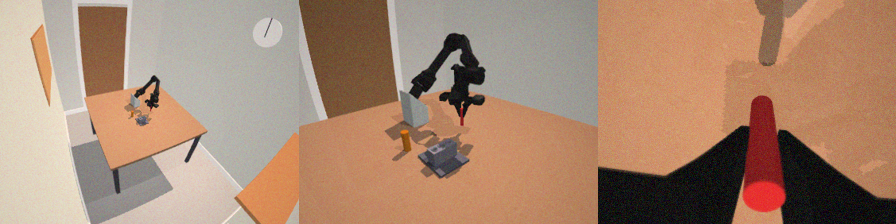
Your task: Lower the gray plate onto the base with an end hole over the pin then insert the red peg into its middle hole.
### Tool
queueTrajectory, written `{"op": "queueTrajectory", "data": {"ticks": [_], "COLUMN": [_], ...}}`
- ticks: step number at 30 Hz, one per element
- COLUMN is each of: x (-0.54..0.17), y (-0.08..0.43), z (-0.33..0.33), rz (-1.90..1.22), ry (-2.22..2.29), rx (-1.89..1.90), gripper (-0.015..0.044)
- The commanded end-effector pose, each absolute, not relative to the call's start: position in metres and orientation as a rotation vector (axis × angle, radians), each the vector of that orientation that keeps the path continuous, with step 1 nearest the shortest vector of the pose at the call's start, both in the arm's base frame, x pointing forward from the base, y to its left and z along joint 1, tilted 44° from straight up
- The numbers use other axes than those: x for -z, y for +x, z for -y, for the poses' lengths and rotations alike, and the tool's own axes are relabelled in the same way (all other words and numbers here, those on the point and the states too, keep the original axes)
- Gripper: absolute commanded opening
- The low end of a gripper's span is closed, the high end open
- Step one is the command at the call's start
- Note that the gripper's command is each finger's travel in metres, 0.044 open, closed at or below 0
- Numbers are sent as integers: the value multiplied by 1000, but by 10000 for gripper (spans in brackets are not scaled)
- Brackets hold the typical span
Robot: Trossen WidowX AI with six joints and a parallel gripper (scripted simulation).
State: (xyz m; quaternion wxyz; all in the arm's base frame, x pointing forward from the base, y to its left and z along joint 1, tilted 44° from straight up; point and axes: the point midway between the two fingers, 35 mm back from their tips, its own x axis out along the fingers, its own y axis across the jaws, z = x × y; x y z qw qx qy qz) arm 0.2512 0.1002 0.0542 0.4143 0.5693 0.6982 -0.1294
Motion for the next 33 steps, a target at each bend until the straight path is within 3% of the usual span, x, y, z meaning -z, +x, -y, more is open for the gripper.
{"op": "queueTrajectory", "data": {"ticks": [1,12,33], "x": [-62,-86,-58], "y": [253,256,295], "z": [-92,-68,-40], "rz": [-1749,-1750,-1744], "ry": [1423,1423,1423], "rx": [323,323,332], "gripper": [0,0,0]}}
